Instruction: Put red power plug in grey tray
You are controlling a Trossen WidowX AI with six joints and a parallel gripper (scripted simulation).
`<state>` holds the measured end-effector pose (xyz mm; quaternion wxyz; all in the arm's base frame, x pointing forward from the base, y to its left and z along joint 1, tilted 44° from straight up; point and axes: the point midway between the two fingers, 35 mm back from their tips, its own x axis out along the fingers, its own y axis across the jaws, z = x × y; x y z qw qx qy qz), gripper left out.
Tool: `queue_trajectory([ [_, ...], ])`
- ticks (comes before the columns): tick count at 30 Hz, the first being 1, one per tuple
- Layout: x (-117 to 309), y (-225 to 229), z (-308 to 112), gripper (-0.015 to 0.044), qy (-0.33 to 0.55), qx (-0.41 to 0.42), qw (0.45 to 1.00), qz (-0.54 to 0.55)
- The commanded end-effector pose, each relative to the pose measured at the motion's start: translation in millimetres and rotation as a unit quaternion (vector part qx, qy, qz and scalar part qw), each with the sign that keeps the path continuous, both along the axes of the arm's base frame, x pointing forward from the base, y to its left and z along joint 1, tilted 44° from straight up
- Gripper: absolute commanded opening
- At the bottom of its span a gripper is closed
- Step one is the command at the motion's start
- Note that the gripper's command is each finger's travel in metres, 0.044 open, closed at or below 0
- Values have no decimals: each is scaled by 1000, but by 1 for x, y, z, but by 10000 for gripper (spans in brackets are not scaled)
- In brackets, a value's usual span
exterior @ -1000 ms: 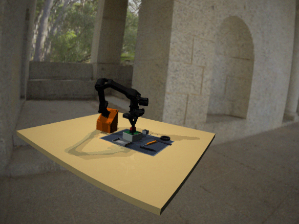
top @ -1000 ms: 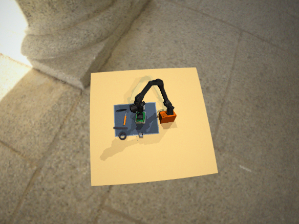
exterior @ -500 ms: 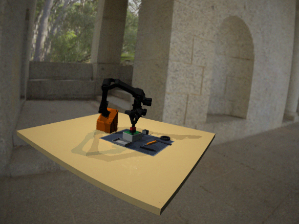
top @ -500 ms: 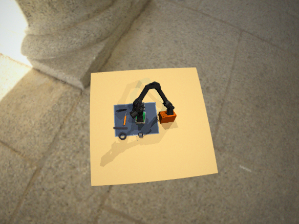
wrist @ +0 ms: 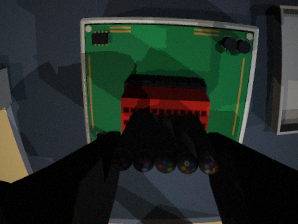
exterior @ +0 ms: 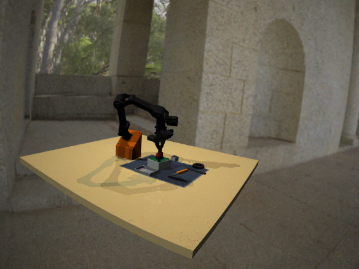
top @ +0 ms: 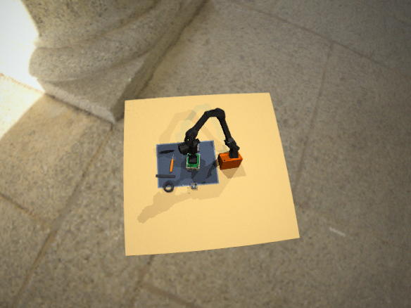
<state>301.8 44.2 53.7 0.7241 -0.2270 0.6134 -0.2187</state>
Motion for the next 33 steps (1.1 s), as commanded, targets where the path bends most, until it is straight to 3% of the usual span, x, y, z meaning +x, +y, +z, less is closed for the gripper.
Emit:
queue_trajectory([
  [1,-2,5,9,0,-8,1,1000,6],
  [5,-1,12,3,0,-12,-53,999,-3],
  [16,-3,19,9,0,-12,-52,999,-3],
  [23,1,2,-8,0,-12,-53,999,-3],
  [33,1,2,-8,251,-12,-53,999,-3],
])
